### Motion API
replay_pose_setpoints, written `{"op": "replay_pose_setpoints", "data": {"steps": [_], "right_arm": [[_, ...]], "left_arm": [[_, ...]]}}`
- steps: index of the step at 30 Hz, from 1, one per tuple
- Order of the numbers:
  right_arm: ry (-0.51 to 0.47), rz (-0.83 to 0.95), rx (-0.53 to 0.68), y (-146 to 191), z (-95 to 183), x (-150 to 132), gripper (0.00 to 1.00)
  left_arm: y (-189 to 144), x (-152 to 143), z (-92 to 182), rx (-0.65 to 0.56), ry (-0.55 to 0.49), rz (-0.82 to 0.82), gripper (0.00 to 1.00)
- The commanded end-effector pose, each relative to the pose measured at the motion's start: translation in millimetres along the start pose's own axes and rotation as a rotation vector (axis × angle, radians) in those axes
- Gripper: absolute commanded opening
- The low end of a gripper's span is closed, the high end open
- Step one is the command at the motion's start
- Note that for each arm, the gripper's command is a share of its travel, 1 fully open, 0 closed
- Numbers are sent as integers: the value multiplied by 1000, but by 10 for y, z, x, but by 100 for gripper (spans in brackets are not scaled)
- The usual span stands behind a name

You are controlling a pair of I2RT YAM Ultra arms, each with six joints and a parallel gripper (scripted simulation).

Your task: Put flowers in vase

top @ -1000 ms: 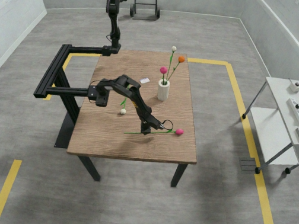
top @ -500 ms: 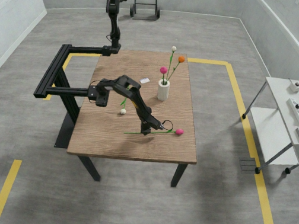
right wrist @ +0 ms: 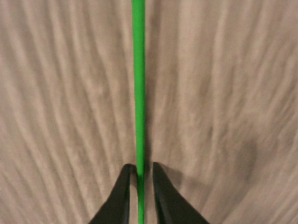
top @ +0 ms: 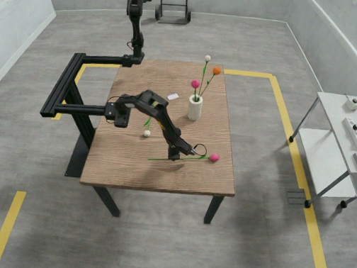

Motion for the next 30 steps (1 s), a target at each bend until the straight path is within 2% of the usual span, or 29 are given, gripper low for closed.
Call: {"op": "replay_pose_setpoints", "data": {"steps": [1, 3, 15, 25, 30], "right_arm": [[-5, 5, 13, 23, -30, -21, 15], [-5, 5, 13, 23, -30, -21, 15], [-5, 5, 13, 23, -30, -21, 0], [-5, 5, 14, 26, -23, -30, 0], [-15, 5, 11, 21, 113, 9, 0]], "left_arm": [[18, 57, 22, 14, -30, 5, 30], [18, 57, 22, 14, -30, 5, 30], [18, 57, 22, 14, -30, 5, 30], [18, 57, 22, 14, -30, 5, 30], [18, 57, 22, 14, -30, 5, 30]]}}
Point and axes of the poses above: on each arm, the point where the finger pads meet when closed, its own z axis back along the fingers, its own y axis across the jaws, x = y × z, the point moved 8 cm from there along z, back along the fingers, and after that the axes turned 12 degrees about -z, right-handed, at the moved point
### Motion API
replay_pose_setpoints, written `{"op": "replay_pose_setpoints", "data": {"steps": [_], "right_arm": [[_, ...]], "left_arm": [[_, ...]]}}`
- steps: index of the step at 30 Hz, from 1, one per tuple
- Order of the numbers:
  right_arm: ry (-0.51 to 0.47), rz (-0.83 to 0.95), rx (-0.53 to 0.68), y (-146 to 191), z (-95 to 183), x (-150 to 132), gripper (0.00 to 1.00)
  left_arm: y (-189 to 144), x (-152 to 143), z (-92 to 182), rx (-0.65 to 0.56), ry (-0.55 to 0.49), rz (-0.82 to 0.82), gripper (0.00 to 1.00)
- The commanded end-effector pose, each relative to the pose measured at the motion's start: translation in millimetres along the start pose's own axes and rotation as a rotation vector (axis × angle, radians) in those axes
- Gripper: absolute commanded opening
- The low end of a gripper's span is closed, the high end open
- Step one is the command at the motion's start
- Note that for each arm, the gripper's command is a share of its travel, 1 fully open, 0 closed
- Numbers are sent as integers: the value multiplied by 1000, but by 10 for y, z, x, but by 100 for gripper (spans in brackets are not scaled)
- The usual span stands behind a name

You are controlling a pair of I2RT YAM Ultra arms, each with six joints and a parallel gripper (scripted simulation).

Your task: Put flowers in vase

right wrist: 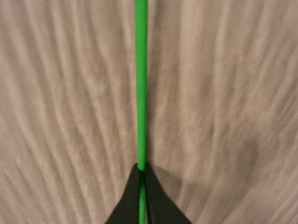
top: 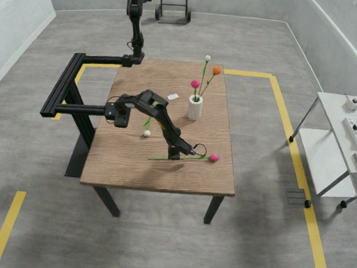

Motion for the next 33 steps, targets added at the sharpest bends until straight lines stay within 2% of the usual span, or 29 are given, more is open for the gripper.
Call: {"op": "replay_pose_setpoints", "data": {"steps": [1, 19, 33], "right_arm": [[-18, 4, 10, 28, 130, 28, 0], [-14, 6, 5, 50, 424, 17, 0], [-21, 13, 3, 57, 410, 42, 0]], "left_arm": [[18, 57, 22, 14, -30, 5, 30], [18, 57, 22, 14, -30, 5, 30], [18, 57, 22, 14, -30, 5, 30]]}}
Point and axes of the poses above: on each arm, the point where the finger pads meet when closed, its own z axis back along the fingers, its own y axis across the jaws, x = y × z, the point moved 8 cm from there along z, back along the fingers, and after that the axes turned 12 degrees about -z, right-handed, at the moved point
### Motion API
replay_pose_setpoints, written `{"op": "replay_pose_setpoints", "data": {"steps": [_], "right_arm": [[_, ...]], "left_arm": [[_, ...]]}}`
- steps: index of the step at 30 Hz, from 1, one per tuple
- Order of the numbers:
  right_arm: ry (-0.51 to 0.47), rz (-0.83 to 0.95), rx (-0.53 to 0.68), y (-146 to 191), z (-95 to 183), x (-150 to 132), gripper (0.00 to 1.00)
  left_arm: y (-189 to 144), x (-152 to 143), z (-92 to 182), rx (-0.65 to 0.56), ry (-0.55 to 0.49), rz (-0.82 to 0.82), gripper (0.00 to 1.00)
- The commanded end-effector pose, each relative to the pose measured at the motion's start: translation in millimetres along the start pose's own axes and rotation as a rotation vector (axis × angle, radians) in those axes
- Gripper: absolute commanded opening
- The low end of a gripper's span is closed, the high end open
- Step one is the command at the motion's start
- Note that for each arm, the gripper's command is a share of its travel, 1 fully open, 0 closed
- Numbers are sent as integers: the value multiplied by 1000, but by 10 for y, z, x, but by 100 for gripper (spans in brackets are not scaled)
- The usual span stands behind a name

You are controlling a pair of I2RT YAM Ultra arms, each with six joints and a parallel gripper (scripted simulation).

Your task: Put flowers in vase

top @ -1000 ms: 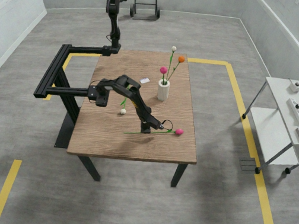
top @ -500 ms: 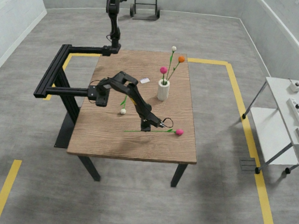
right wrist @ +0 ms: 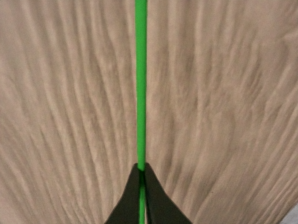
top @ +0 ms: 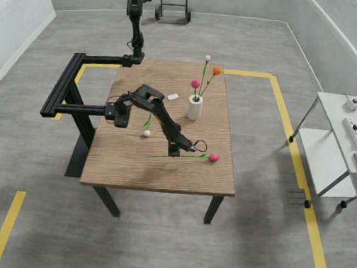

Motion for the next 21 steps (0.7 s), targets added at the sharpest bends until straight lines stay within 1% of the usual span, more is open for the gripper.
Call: {"op": "replay_pose_setpoints", "data": {"steps": [1, 16, 21], "right_arm": [[-20, 16, 0, 56, 69, 51, 0], [-11, 16, 3, 48, -41, 40, 0], [-23, 11, -2, 15, -10, 67, 0]], "left_arm": [[18, 57, 22, 14, -30, 5, 30], [18, 57, 22, 14, -30, 5, 30], [18, 57, 22, 14, -30, 5, 30]]}}
Point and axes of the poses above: on each arm, the point where the finger pads meet when closed, its own z axis back along the fingers, its own y axis across the jaws, x = y × z, the point moved 8 cm from there along z, back along the fingers, and after that the axes turned 12 degrees about -z, right-handed, at the moved point
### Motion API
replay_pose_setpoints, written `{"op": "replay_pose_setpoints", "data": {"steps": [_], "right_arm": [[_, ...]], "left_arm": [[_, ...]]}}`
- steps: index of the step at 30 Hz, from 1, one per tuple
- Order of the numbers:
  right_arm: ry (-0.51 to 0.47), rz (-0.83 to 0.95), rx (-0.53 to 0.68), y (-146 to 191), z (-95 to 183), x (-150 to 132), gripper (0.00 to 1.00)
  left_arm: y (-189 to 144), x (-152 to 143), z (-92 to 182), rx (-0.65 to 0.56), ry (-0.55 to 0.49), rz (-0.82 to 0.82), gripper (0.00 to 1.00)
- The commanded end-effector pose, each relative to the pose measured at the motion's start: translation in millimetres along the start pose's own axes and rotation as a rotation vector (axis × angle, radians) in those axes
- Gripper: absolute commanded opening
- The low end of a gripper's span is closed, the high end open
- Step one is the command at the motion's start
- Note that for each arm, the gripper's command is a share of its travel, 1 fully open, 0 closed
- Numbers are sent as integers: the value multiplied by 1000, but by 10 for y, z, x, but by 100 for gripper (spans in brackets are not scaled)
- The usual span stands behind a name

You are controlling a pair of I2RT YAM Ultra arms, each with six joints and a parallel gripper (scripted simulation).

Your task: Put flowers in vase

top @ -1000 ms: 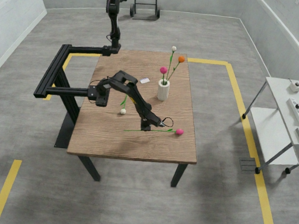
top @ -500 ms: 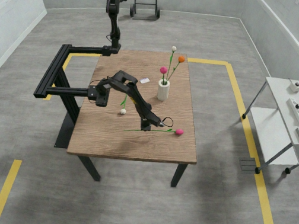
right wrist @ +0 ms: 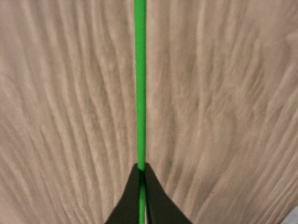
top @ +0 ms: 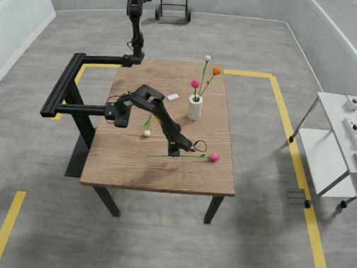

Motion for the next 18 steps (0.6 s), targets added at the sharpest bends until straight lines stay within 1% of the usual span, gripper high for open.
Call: {"op": "replay_pose_setpoints", "data": {"steps": [1, 7, 9, 13, 15, 18], "right_arm": [[-24, 10, -3, 9, -5, 71, 0], [-22, 8, -2, 0, -25, 75, 0], [-28, 5, -5, -17, 11, 87, 0], [-47, 3, -12, -28, 188, 124, 0], [-38, 6, -9, 5, 203, 112, 0], [-36, 5, -12, 0, 299, 106, 0]], "left_arm": [[18, 57, 22, 14, -30, 5, 30], [18, 57, 22, 14, -30, 5, 30], [18, 57, 22, 14, -30, 5, 30], [18, 57, 22, 14, -30, 5, 30], [18, 57, 22, 14, -30, 5, 30], [18, 57, 22, 14, -30, 5, 30]]}}
Point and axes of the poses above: on each arm, the point where the finger pads meet when closed, its own z axis back along the fingers, its own y axis across the jaws, x = y × z, the point moved 8 cm from there along z, back along the fingers, and after that the axes turned 12 degrees about -z, right-handed, at the moved point
